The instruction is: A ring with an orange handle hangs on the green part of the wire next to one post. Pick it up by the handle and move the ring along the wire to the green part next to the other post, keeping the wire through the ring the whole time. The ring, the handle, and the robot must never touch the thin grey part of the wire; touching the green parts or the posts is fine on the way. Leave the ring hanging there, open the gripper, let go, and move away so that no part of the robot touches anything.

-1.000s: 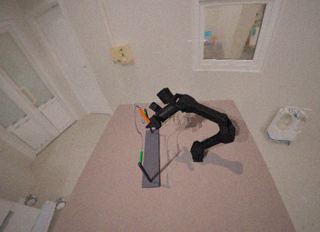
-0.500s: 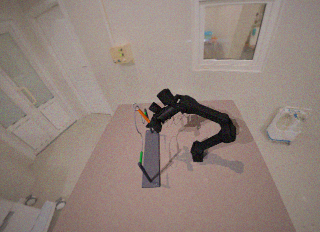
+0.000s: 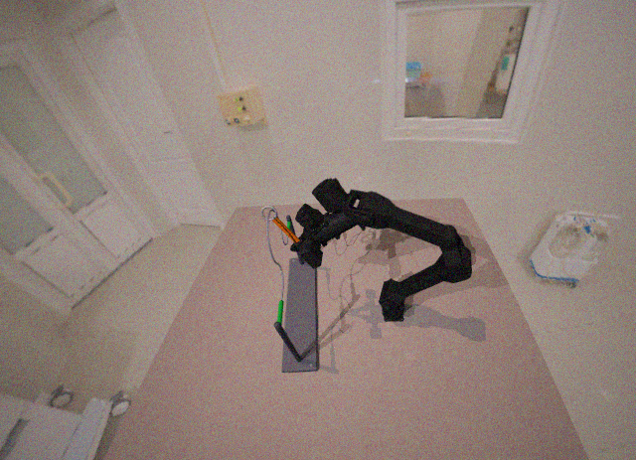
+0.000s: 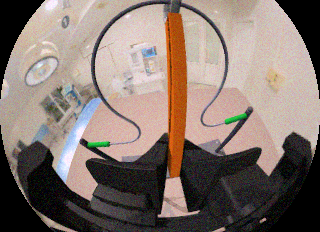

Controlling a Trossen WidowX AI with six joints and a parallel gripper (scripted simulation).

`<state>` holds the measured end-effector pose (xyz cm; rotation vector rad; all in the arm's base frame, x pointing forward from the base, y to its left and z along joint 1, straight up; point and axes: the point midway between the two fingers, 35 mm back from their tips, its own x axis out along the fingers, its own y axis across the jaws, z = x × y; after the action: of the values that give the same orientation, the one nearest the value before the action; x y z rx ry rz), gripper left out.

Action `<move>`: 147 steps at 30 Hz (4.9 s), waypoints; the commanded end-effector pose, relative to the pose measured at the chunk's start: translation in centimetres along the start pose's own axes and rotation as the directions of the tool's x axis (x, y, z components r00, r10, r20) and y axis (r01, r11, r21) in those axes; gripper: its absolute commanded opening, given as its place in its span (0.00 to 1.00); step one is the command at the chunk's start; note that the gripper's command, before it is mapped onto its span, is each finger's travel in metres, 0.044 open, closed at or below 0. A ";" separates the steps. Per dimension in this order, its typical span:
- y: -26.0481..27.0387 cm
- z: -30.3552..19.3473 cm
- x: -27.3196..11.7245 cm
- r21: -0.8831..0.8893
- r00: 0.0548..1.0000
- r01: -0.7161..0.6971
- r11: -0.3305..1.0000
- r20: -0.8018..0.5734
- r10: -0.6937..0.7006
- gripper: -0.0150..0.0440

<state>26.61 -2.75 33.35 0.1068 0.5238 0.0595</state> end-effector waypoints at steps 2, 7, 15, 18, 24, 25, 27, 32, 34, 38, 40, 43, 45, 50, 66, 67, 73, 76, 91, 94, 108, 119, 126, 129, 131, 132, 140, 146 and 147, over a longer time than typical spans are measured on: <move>-0.2 0.0 0.0 -0.060 0.999 0.032 0.998 0.011 -0.032 0.00; -0.4 0.0 0.1 -0.118 0.998 0.067 0.991 0.022 -0.065 0.00; -0.7 0.1 0.1 -0.210 0.992 0.124 0.970 0.044 -0.117 0.00; -0.9 0.1 0.1 -0.243 0.989 0.145 0.959 0.053 -0.136 0.00; -1.1 0.1 0.1 -0.309 0.982 0.187 0.933 0.074 -0.172 0.00; -1.2 0.2 0.1 -0.320 0.981 0.193 0.928 0.078 -0.178 0.00; -1.2 0.2 0.1 -0.341 0.978 0.207 0.917 0.085 -0.189 0.00; -1.4 0.3 0.0 -0.393 0.970 0.241 0.887 0.105 -0.217 0.00; -1.5 0.3 0.0 -0.413 0.967 0.255 0.875 0.114 -0.228 0.00; -1.7 0.4 0.0 -0.452 0.960 0.281 0.847 0.131 -0.249 0.00; -1.8 0.4 0.0 -0.471 0.956 0.294 0.832 0.140 -0.259 0.00; -1.9 0.5 0.0 -0.499 0.950 0.313 0.808 0.155 -0.273 0.00; -2.0 0.5 0.0 -0.516 0.945 0.326 0.792 0.164 -0.282 0.00; -2.1 0.6 -0.1 -0.559 0.934 0.357 0.748 0.189 -0.304 0.00; -2.6 1.1 -0.3 -0.677 0.891 0.446 0.586 0.276 -0.360 0.00; -2.7 1.1 -0.3 -0.683 0.888 0.452 0.574 0.282 -0.363 0.00; -2.8 1.3 -0.4 -0.717 0.870 0.481 0.505 0.317 -0.378 0.00; -2.9 1.4 -0.4 -0.732 0.860 0.494 0.469 0.334 -0.384 0.00; -3.2 1.9 -0.7 -0.787 0.811 0.551 0.279 0.424 -0.403 0.00; -3.3 2.0 -0.8 -0.793 0.800 0.560 0.239 0.443 -0.405 0.00; -3.4 2.5 -1.0 -0.805 0.751 0.591 0.049 0.526 -0.399 0.00; -3.4 3.0 -1.3 -0.792 0.711 0.602 -0.101 0.590 -0.382 0.00; -3.4 3.2 -1.4 -0.773 0.686 0.604 -0.196 0.629 -0.366 0.00; -3.4 3.3 -1.5 -0.762 0.676 0.603 -0.236 0.645 -0.357 0.00; -3.4 3.4 -1.5 -0.755 0.669 0.602 -0.262 0.655 -0.351 0.00; -3.4 3.4 -1.6 -0.750 0.665 0.601 -0.275 0.660 -0.348 0.00; -3.3 3.7 -1.7 -0.712 0.638 0.592 -0.378 0.700 -0.320 0.00; -3.2 3.9 -1.9 -0.679 0.619 0.581 -0.449 0.727 -0.297 0.00; -3.2 3.9 -1.9 -0.673 0.616 0.579 -0.460 0.731 -0.293 0.00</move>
<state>27.06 -6.41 37.26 -1.8294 0.1029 -0.4850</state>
